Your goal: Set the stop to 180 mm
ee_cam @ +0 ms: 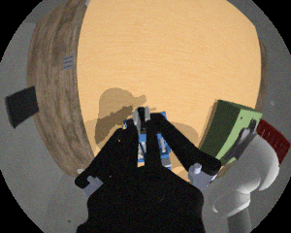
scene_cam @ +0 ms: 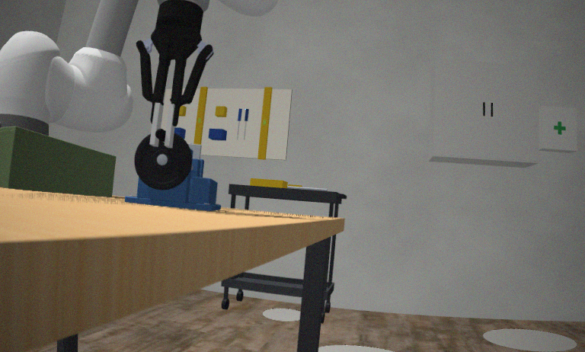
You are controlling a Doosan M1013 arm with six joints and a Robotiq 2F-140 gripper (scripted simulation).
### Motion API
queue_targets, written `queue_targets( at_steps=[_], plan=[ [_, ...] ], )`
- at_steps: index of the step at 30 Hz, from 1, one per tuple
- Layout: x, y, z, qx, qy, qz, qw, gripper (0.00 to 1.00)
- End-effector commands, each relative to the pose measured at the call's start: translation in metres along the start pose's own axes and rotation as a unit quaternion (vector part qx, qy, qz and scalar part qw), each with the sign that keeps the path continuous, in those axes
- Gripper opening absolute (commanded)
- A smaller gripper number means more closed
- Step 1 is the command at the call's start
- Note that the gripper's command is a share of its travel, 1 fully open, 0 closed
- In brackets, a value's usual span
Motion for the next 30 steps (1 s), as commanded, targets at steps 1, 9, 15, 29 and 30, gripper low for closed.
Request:
queue_targets(
  at_steps=[1,9,15,29,30],
  plan=[
    [0.004,0.0,0.0,0.0,0.001,0.0,1.0,0.04],
    [0.023,0.002,0.007,0.0,0.001,0.0,1.0,0.04],
    [0.033,0.004,0.018,0.0,0.001,0.0,1.0,0.04],
    [0.037,0.004,0.039,0.0,0.001,0.0,1.0,0.04],
    [0.037,0.004,0.041,0.0,0.001,0.0,1.0,0.04]
  ],
)
Point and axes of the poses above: the point where the finger pads meet when closed, its own z axis out along the fingers, its own x axis across the jaws, y = z × x, the point moved 6 cm from there along -z, back along the fingers, and after that the axes turned 6 degrees about -z, right-handed, at the moved point
